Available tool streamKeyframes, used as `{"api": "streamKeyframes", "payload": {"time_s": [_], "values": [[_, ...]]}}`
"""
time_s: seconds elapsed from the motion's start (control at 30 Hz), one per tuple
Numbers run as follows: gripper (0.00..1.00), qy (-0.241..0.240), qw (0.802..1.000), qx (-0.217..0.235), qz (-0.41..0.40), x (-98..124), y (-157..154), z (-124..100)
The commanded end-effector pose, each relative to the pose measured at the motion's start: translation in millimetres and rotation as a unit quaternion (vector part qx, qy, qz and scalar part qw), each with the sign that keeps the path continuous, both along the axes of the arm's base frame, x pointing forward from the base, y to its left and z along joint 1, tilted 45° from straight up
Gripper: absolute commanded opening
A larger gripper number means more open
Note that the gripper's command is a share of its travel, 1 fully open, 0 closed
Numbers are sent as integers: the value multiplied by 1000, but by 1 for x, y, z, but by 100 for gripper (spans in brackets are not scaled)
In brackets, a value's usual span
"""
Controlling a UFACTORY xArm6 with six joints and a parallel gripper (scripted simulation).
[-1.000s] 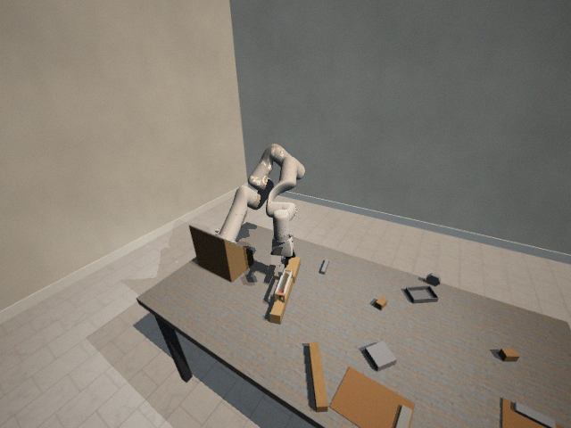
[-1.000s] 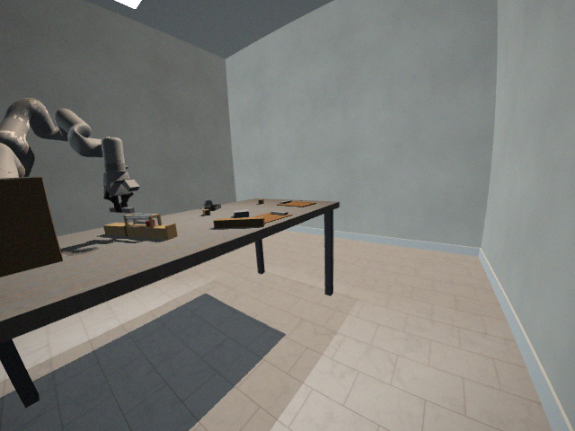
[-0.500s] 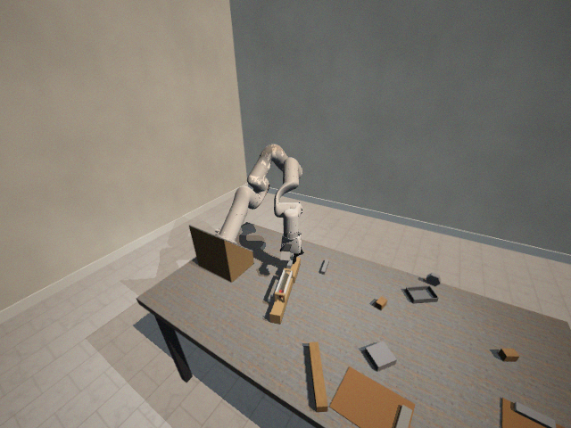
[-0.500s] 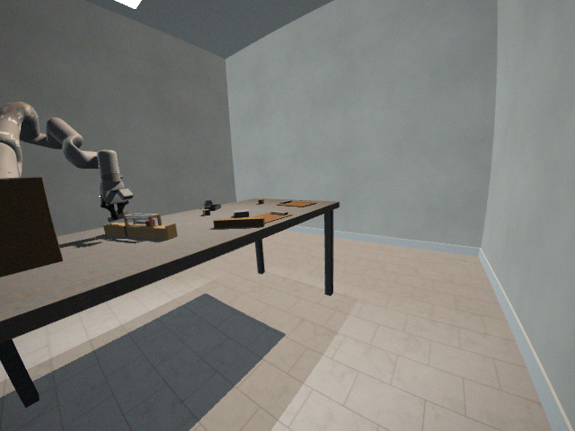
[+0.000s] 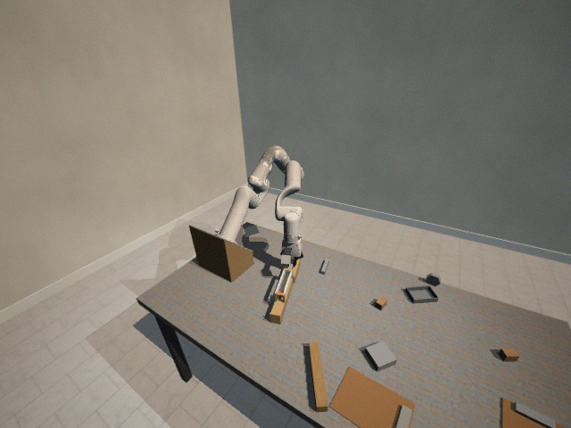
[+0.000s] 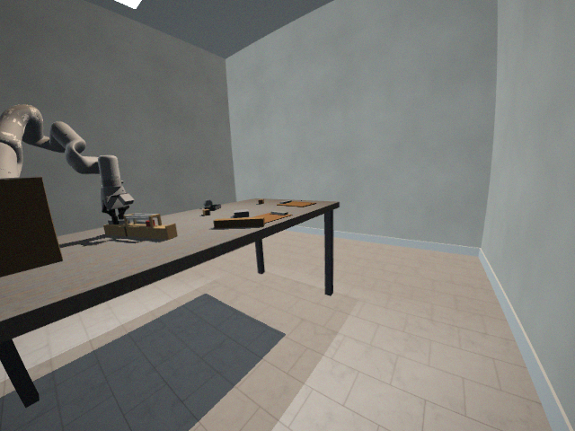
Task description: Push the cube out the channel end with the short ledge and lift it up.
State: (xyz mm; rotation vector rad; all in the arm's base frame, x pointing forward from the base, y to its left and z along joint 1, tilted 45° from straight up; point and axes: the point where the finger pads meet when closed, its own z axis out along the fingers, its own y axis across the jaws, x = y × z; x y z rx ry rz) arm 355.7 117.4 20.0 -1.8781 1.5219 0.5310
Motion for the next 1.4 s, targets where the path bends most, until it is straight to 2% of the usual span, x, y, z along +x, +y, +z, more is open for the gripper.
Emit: {"api": "streamKeyframes", "payload": {"time_s": [0.0,0.57,1.37], "values": [[0,-1,1000,0,-1,1,0,0],[0,-1,1000,0,-1,2,-3,-3],[0,-1,1000,0,-1,16,-39,-38]]}}
